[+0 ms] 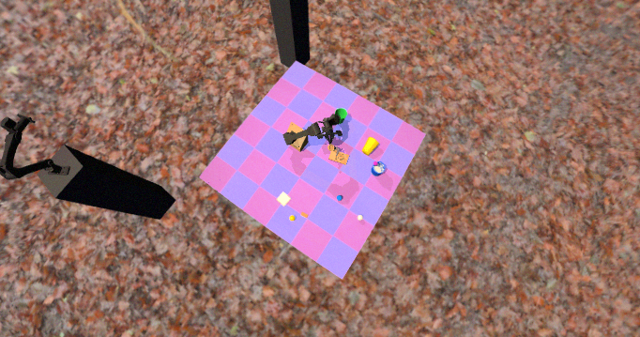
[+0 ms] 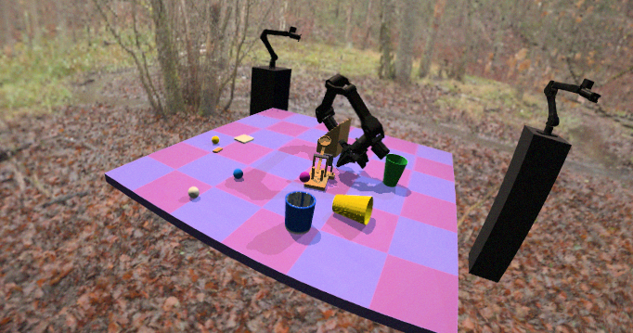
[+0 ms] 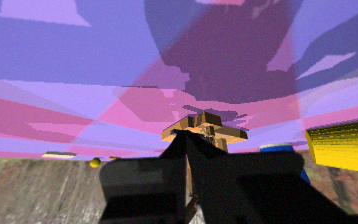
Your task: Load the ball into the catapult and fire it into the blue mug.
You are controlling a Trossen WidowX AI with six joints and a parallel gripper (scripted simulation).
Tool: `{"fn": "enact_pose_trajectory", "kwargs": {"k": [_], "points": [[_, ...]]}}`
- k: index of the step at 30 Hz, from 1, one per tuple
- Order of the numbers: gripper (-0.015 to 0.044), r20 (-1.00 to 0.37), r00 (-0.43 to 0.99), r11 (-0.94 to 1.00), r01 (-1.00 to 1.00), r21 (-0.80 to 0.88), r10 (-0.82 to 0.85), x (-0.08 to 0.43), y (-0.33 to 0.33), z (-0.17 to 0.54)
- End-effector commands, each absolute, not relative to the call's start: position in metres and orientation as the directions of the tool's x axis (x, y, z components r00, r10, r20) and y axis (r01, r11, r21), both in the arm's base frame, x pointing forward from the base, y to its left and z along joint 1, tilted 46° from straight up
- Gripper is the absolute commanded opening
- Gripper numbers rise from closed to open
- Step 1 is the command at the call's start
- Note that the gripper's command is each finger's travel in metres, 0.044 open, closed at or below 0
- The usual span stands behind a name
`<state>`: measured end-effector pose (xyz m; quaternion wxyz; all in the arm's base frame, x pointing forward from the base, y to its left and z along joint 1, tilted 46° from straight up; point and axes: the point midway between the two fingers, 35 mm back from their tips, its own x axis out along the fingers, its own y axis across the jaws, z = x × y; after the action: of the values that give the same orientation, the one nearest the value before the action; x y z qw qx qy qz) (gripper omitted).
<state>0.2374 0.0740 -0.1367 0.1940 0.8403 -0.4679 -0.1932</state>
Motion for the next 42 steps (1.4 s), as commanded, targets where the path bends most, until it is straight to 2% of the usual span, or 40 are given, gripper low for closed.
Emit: {"fn": "enact_pose_trajectory", "kwargs": {"k": [1,4,9,12,26,42], "points": [[0.0000,-0.156,0.498,-0.505,-0.712,0.488,-0.853,0.233,0.136,-0.117],[0.0000,-0.148,0.498,-0.501,-0.714,0.489,-0.854,0.223,0.166,-0.102],[0.0000,-0.146,0.498,-0.500,-0.715,0.489,-0.855,0.221,0.171,-0.099],[0.0079,-0.170,0.499,-0.517,-0.727,0.451,-0.850,0.229,0.163,-0.107],[0.0440,-0.365,0.408,-0.457,-0.888,0.057,-0.837,0.273,0.189,-0.116],[0.0440,-0.561,0.372,-0.186,-0.914,-0.362,-0.740,0.340,0.219,-0.107]]}}
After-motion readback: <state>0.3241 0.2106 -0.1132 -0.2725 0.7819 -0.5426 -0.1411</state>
